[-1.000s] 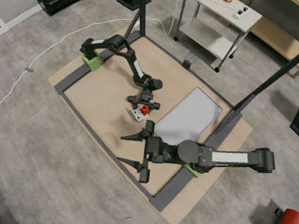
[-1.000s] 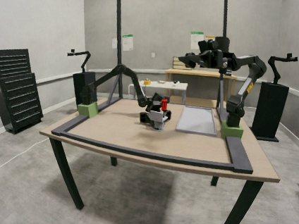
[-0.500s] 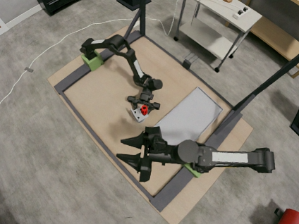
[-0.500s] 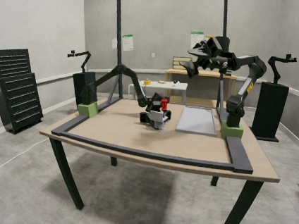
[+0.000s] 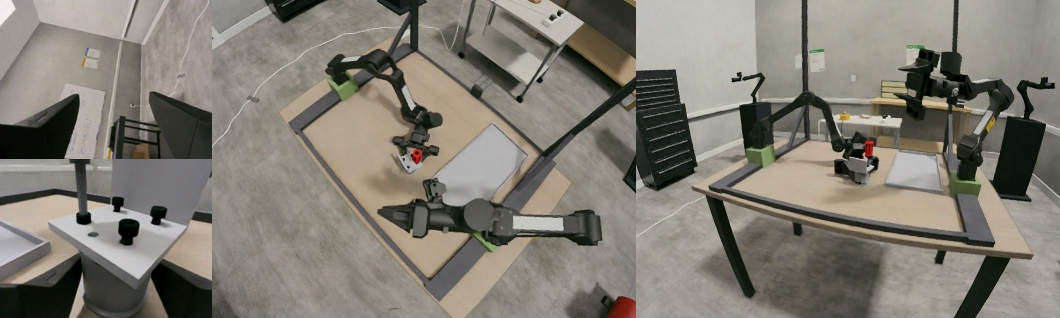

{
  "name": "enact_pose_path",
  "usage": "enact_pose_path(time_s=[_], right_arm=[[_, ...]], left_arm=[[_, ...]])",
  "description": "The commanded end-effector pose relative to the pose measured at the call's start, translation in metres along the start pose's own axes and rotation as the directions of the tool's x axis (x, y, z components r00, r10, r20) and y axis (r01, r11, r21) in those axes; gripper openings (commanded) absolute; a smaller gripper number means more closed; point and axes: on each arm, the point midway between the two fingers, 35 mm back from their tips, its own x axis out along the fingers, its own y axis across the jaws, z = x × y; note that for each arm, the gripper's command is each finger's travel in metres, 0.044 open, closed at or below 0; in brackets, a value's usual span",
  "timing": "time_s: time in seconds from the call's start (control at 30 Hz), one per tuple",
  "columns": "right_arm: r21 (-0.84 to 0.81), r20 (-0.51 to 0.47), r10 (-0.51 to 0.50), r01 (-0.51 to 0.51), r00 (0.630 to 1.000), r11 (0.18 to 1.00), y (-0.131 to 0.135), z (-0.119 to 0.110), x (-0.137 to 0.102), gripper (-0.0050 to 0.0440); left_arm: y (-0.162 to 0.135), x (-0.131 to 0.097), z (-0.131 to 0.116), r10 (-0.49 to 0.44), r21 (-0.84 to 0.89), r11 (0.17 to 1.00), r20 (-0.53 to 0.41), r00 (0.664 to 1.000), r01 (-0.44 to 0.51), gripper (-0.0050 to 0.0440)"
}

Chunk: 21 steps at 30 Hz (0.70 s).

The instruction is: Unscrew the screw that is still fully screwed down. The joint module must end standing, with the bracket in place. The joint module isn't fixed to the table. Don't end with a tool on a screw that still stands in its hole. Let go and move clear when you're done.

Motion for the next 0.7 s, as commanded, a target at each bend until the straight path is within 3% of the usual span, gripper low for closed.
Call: enact_pose_path(time_s=[0.0, 0.2, 0.37, 0.47, 0.53, 0.67], right_arm=[[0.036, 0.011, 0.003, -0.003, 1.000, 0.999, 0.0059, 0.0151, 0.0009, 0.0245], [0.036, 0.011, 0.003, -0.003, 1.000, 0.999, 0.0059, 0.0151, 0.0009, 0.0245], [0.036, 0.011, 0.003, -0.003, 1.000, 0.999, 0.0059, 0.0151, 0.0009, 0.0245], [0.036, 0.011, 0.003, -0.003, 1.000, 0.999, 0.0059, 0.0151, 0.0009, 0.0245], [0.036, 0.011, 0.003, -0.003, 1.000, 0.999, 0.0059, 0.0151, 0.0009, 0.0245], [0.036, 0.011, 0.003, -0.003, 1.000, 0.999, 0.0059, 0.0151, 0.0009, 0.0245]], left_arm=[[0.0150, -0.0015, 0.0047, 0.039, 0.145, 0.989, 0.010, 0.999, -0.040, 0.0300], [0.0150, -0.0015, 0.0046, 0.035, 0.422, 0.906, 0.009, 0.999, -0.036, 0.0300], [0.0150, -0.0015, 0.0047, 0.033, 0.610, 0.791, 0.009, 0.999, -0.031, 0.0300], [0.0150, -0.0015, 0.0047, 0.038, 0.709, 0.704, 0.010, 0.999, -0.034, 0.0300], [0.0150, -0.0015, 0.0047, 0.038, 0.709, 0.704, 0.010, 0.999, -0.034, 0.0300], [0.0150, -0.0015, 0.0047, 0.037, 0.847, 0.530, 0.010, 0.999, -0.028, 0.0300]])
